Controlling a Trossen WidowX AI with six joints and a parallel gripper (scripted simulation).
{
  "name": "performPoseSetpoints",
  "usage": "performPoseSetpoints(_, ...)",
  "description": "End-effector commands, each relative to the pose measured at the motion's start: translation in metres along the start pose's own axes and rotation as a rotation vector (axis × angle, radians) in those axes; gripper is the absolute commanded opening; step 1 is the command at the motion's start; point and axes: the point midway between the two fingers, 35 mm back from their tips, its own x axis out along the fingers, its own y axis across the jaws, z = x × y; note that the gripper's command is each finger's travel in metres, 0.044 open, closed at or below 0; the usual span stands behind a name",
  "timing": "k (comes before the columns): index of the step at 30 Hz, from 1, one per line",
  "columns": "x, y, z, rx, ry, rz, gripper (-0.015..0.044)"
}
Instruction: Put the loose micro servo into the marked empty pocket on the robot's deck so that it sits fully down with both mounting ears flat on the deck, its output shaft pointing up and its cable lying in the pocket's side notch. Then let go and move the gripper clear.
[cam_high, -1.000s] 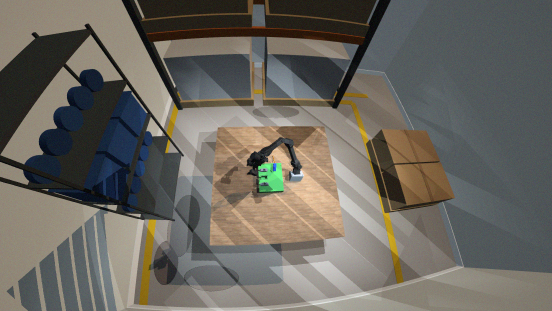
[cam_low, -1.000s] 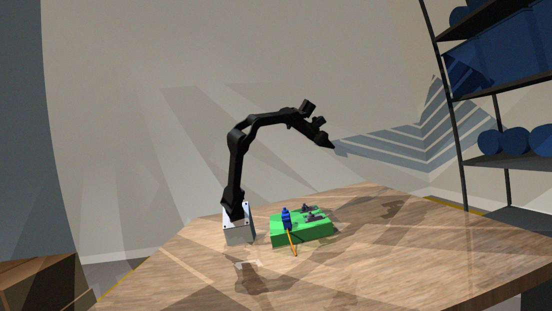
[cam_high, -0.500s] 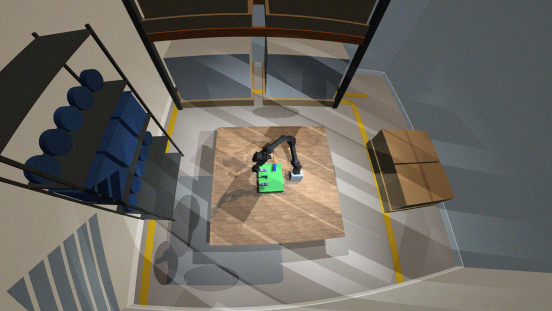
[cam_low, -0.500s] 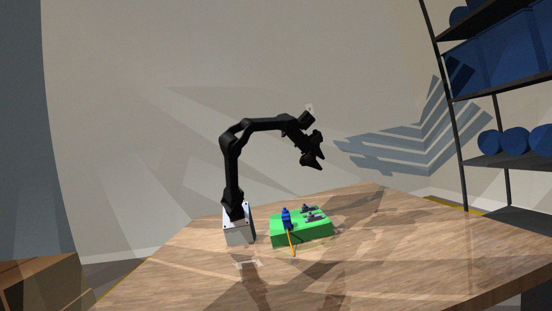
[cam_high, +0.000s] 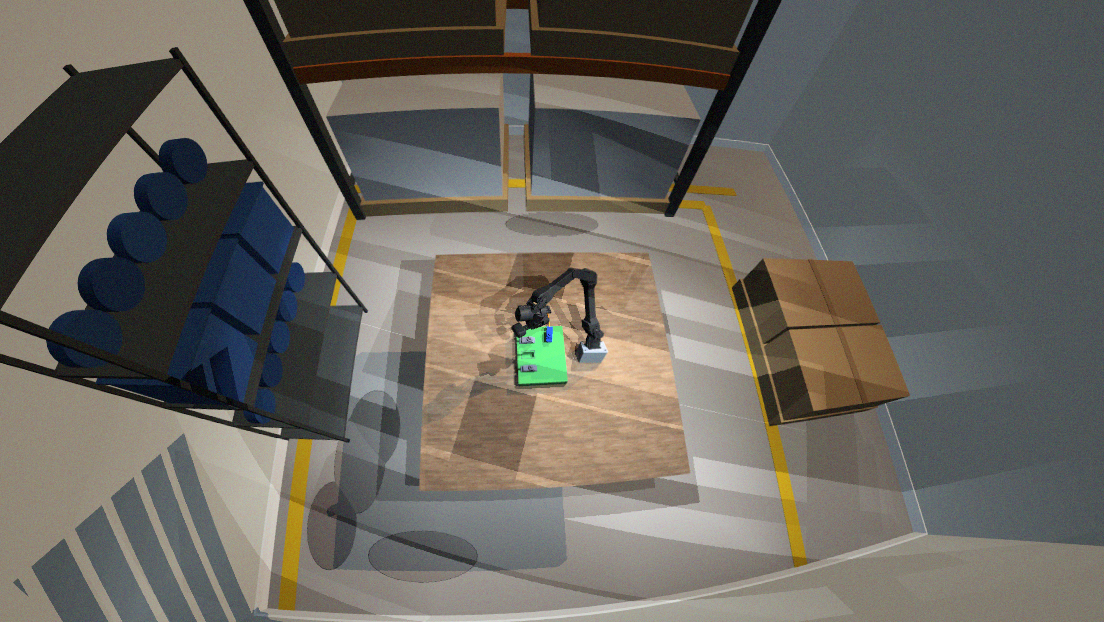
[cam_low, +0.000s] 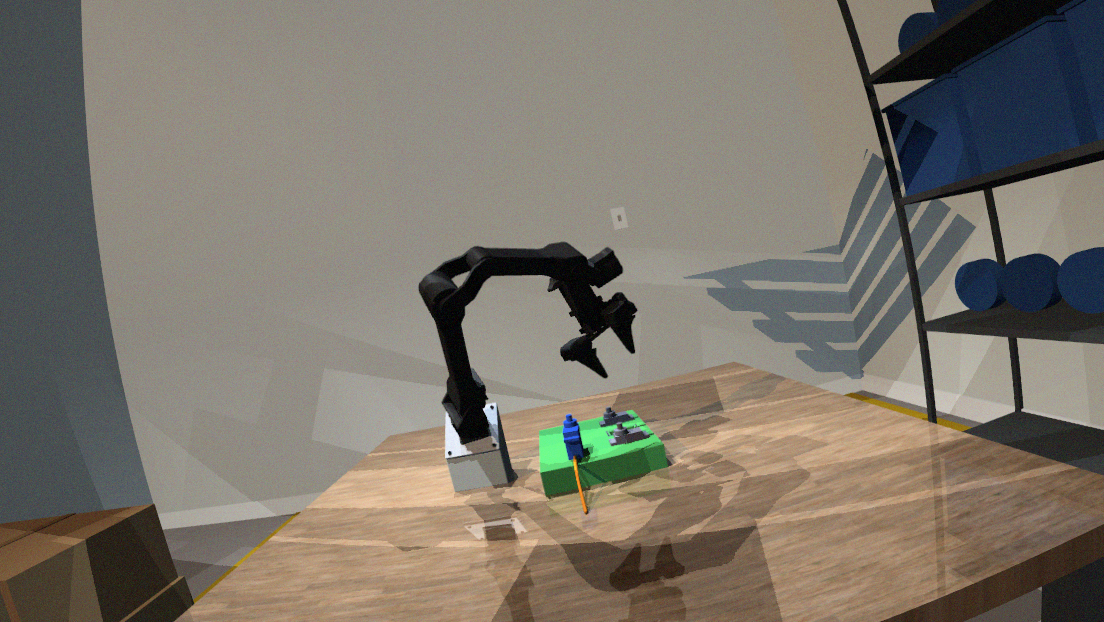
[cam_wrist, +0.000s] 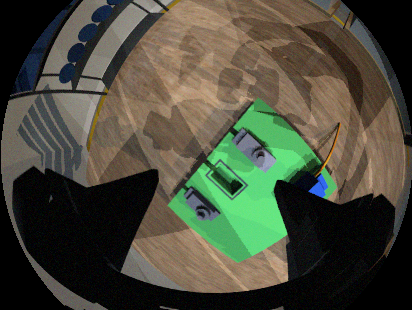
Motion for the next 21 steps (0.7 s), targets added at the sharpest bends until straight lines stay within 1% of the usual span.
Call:
performPoseSetpoints(1,0.003,-0.022,-0.003,0.114,0.018,-0.049,0.044)
performPoseSetpoints(10,0.011,-0.076,-0.015,0.389,0.03,-0.194,0.044)
performPoseSetpoints(18,0.014,-0.124,-0.028,0.63,0.006,-0.327,0.044)
performPoseSetpoints(21,0.014,-0.133,-0.03,0.674,-0.002,-0.352,0.044)
